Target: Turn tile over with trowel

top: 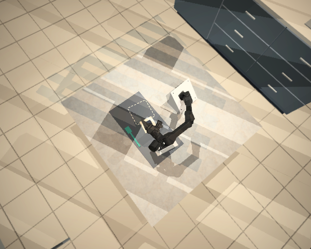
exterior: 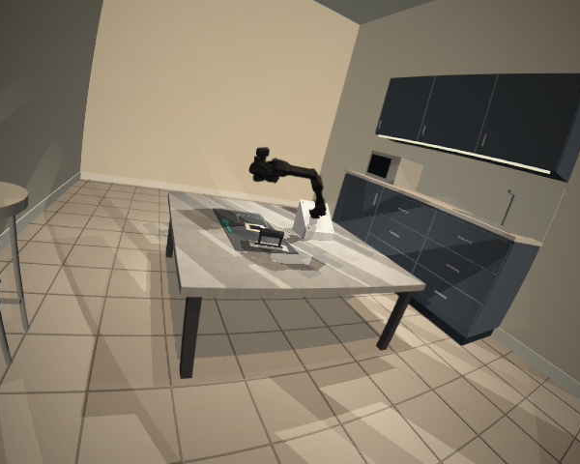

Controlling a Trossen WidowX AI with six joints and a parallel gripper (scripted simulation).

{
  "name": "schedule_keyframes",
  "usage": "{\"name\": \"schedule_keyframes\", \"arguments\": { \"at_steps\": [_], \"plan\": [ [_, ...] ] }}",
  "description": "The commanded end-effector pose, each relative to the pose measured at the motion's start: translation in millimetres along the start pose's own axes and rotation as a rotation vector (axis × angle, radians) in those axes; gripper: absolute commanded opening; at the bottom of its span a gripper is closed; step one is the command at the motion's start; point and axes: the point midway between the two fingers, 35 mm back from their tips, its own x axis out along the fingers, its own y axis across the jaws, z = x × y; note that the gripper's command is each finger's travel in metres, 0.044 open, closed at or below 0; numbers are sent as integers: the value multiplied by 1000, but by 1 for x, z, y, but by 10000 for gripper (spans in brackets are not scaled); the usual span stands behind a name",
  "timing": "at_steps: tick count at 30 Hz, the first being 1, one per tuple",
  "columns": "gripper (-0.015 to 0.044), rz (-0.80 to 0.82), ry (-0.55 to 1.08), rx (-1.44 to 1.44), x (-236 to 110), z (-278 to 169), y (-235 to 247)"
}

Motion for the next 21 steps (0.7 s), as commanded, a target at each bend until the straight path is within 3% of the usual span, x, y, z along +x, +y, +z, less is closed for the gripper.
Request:
{"name": "schedule_keyframes", "arguments": {
  "at_steps": [1, 13, 17, 21],
  "plan": [
    [0, 0, 0, 0, 0, 0, 0],
    [0, 0, 0, 0, 0, 0, 0],
    [100, 0, 0, 0, 0, 0, 0],
    [100, 0, 0, 0, 0, 0, 0]
  ]
}}
